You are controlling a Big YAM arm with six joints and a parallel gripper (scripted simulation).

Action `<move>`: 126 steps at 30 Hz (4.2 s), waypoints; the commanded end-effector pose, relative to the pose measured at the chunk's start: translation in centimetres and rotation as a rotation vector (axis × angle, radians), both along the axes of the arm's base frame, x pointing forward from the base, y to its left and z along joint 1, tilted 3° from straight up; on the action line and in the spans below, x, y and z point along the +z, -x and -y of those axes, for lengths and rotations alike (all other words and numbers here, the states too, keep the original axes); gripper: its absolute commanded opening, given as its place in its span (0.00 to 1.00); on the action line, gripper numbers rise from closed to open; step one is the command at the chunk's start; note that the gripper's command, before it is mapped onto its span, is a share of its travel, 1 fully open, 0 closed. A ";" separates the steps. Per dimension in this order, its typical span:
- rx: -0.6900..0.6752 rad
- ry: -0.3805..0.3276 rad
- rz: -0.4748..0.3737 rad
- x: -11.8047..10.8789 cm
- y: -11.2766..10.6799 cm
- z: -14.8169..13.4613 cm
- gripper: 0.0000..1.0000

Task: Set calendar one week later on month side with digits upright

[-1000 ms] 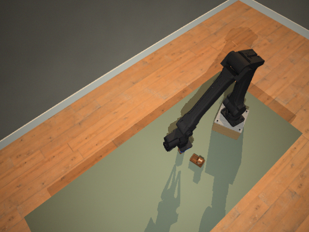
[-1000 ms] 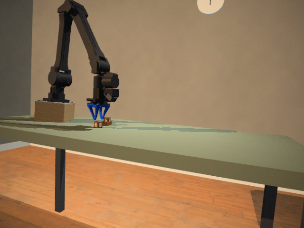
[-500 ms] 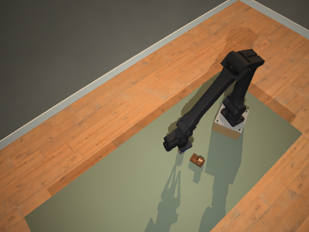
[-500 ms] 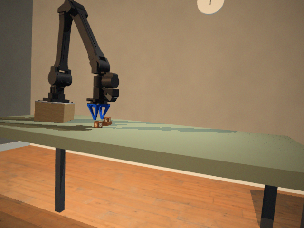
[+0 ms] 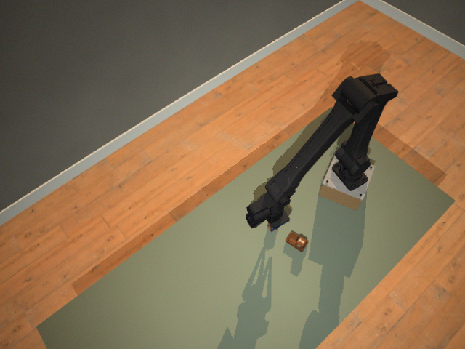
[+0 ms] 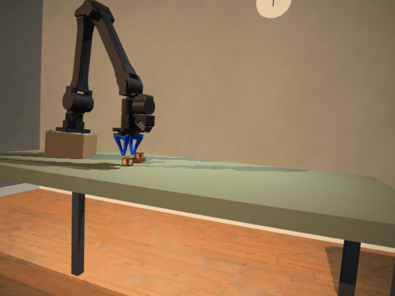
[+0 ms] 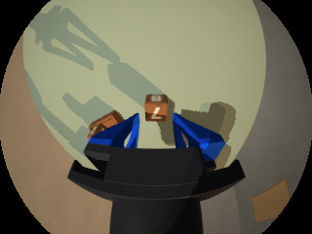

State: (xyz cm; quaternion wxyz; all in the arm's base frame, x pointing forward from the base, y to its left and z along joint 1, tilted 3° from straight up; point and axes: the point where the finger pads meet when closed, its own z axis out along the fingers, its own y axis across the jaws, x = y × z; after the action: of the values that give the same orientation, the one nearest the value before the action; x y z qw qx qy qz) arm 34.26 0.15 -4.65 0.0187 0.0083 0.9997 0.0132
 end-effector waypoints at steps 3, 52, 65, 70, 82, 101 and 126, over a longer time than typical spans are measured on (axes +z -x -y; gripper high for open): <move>0.004 0.003 0.025 0.4 -0.8 -0.4 0.46; 0.004 0.004 0.064 5.5 -2.4 0.1 0.46; 0.000 0.005 0.076 5.6 -0.6 0.2 0.46; -0.009 0.006 0.159 5.5 -0.6 0.1 0.46; -0.011 0.006 0.330 5.5 -0.4 -0.1 0.46; -0.011 0.007 0.565 4.6 0.1 -0.3 0.46; -0.019 0.009 0.832 5.7 -0.9 -0.2 0.46</move>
State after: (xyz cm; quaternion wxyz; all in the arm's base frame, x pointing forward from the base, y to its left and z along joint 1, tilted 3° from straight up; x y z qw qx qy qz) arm 33.29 0.07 -0.22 0.3991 0.0119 0.9168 0.0085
